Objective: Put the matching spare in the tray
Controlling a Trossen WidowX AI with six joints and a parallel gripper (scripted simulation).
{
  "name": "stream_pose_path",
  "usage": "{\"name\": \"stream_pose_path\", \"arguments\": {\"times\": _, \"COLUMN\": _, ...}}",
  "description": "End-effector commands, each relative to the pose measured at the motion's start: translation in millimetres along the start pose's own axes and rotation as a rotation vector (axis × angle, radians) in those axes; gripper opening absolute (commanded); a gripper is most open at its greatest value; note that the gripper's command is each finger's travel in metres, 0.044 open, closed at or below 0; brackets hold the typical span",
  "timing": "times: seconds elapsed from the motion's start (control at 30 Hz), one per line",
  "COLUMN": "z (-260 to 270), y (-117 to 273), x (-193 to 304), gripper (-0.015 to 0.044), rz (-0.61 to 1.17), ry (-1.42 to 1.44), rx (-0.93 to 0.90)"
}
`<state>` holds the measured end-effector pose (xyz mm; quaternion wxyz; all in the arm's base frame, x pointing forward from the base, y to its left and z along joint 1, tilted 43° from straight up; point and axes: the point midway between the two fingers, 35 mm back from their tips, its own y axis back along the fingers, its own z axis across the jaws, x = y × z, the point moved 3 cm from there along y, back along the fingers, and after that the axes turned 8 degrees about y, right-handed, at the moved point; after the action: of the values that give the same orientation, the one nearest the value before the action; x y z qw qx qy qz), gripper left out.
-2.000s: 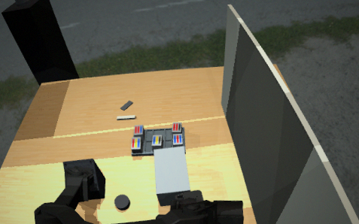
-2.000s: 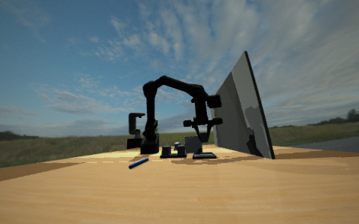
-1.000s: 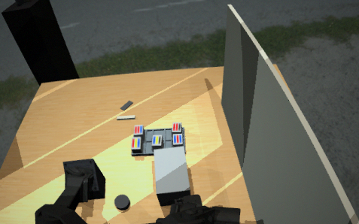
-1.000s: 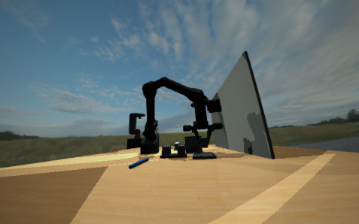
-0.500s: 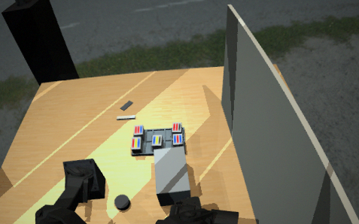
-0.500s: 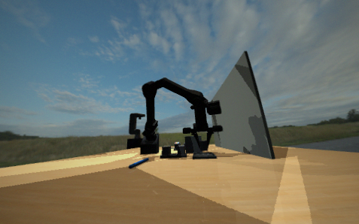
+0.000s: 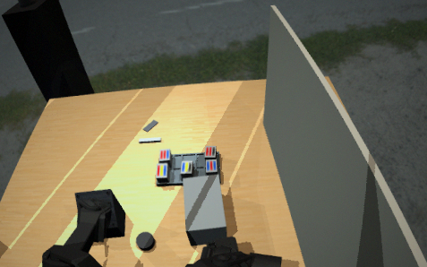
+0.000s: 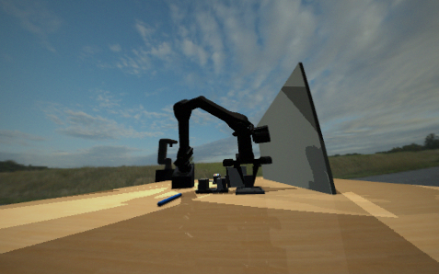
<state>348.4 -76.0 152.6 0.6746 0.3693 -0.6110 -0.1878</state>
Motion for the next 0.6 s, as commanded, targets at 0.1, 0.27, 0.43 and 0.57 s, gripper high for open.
{"name": "stream_pose_path", "arguments": {"times": 0.1, "z": 0.4, "y": -1.5, "x": 0.1, "gripper": 0.0053, "rz": 0.000, "ry": 0.000, "rx": 0.000}}
{"name": "stream_pose_path", "arguments": {"times": 0.27, "z": 0.4, "y": -1.5, "x": 0.1, "gripper": 0.0184, "rz": 0.000, "ry": 0.000, "rx": 0.000}}
{"name": "stream_pose_path", "arguments": {"times": 0.43, "z": 0.4, "y": -1.5, "x": 0.1, "gripper": 0.0315, "rz": 0.000, "ry": 0.000, "rx": 0.000}}
{"name": "stream_pose_path", "arguments": {"times": 0.57, "z": 0.4, "y": -1.5, "x": 0.1, "gripper": 0.0420, "rz": 0.000, "ry": 0.000, "rx": 0.000}}
